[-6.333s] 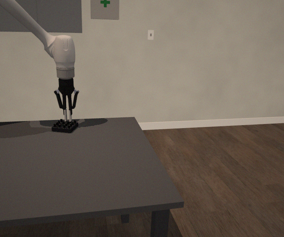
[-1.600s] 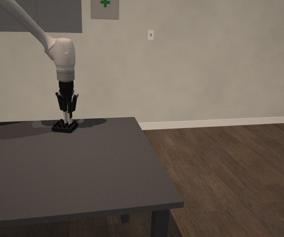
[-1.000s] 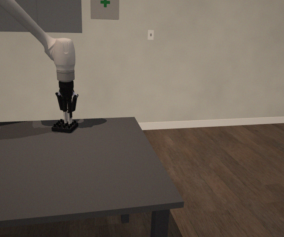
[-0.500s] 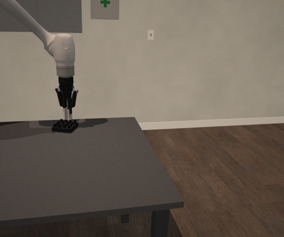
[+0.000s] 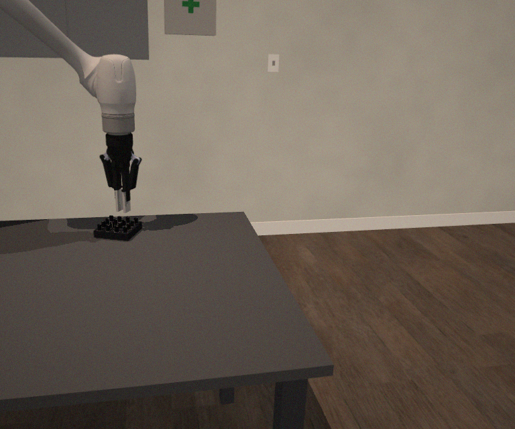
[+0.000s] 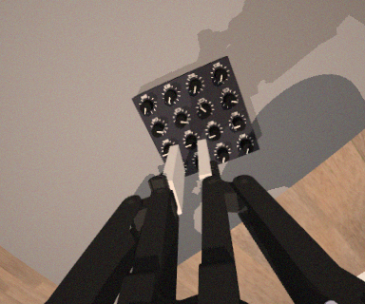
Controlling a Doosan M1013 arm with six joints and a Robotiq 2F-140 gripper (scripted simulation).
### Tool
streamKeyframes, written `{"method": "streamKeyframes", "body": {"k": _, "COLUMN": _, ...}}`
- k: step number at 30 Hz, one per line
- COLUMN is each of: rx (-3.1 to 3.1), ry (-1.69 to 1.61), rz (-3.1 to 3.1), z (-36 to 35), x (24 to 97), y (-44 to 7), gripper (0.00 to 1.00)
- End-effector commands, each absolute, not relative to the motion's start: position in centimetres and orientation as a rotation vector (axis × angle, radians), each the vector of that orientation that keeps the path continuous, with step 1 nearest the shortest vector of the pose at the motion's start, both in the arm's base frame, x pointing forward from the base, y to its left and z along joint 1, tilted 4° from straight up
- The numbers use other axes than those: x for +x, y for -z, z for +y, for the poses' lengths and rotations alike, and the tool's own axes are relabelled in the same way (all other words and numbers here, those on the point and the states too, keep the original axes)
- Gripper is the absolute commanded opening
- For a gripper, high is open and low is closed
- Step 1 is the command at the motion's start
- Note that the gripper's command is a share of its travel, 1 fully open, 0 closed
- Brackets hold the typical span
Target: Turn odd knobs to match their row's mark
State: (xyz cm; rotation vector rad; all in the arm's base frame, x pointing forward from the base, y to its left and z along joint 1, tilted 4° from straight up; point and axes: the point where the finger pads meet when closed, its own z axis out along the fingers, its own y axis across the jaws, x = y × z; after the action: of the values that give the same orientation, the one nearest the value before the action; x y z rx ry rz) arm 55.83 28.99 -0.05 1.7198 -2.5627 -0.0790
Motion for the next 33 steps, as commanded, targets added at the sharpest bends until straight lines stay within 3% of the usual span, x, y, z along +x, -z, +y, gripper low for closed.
{"method": "streamKeyframes", "body": {"k": 1, "rx": 1.72, "ry": 0.079, "rz": -2.563, "z": 29.0, "x": 55.8, "y": 0.0, "gripper": 0.12}}
{"method": "streamKeyframes", "body": {"k": 12, "rx": 1.791, "ry": 0.082, "rz": -2.515, "z": 28.9, "x": 55.7, "y": 0.0, "gripper": 0.12}}
{"method": "streamKeyframes", "body": {"k": 33, "rx": 2.647, "ry": 0.107, "rz": -1.636, "z": 28.0, "x": 54.3, "y": -1.1, "gripper": 0.12}}
